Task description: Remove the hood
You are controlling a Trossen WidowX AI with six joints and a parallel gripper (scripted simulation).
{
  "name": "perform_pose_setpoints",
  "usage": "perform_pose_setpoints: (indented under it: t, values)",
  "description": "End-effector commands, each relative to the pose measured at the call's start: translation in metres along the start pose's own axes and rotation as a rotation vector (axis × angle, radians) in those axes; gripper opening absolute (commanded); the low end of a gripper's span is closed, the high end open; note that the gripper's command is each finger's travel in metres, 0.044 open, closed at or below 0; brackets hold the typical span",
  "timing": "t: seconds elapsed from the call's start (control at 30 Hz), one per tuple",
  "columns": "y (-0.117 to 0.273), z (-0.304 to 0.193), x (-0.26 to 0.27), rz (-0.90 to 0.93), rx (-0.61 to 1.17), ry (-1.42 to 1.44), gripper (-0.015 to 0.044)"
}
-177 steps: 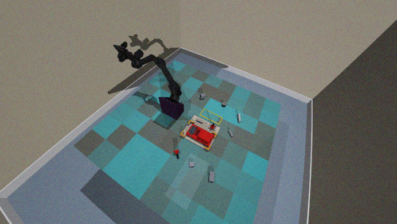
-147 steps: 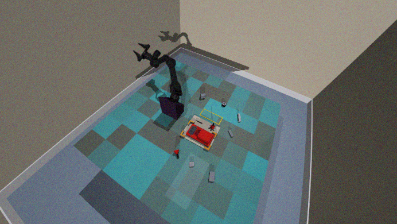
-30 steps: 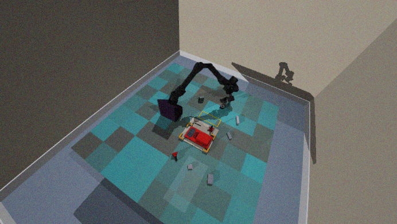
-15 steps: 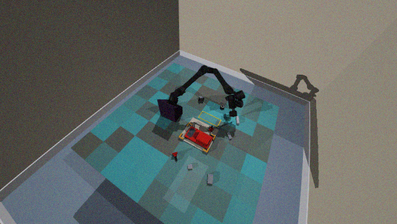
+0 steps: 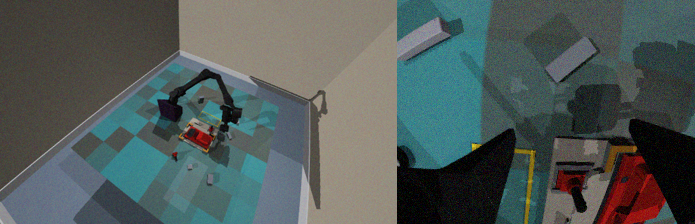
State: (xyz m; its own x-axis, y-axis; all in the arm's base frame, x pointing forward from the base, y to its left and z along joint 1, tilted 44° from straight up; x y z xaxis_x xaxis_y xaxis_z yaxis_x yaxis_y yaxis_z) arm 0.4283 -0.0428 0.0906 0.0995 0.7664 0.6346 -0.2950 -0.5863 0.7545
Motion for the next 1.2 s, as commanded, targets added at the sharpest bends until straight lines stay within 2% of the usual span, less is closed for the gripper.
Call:
perform_pose_setpoints:
  t: [0.0,0.37,1.17]
  values:
    - [0.009,-0.013,-0.045,-0.026,0.059,-0.048,0.044]
    - [0.042,-0.074,-0.158,0.046,0.208,-0.221,0.044]
    - [0.03,-0.078,-0.162,0.048,0.209,-0.224,0.044]
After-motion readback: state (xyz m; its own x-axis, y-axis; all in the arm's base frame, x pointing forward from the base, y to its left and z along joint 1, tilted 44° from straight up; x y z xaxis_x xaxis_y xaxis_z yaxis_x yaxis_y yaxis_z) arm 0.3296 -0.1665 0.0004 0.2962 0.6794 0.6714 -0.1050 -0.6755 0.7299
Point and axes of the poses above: the point midway between the two fingers, 35 mm back from their tips, its own y axis back along the fingers, its own x axis across the jaws, z = x × y, the point moved 9 cm from there along y, back along the fingers, and after that the axes turned 12 degrees about -y, right-handed, at the moved point
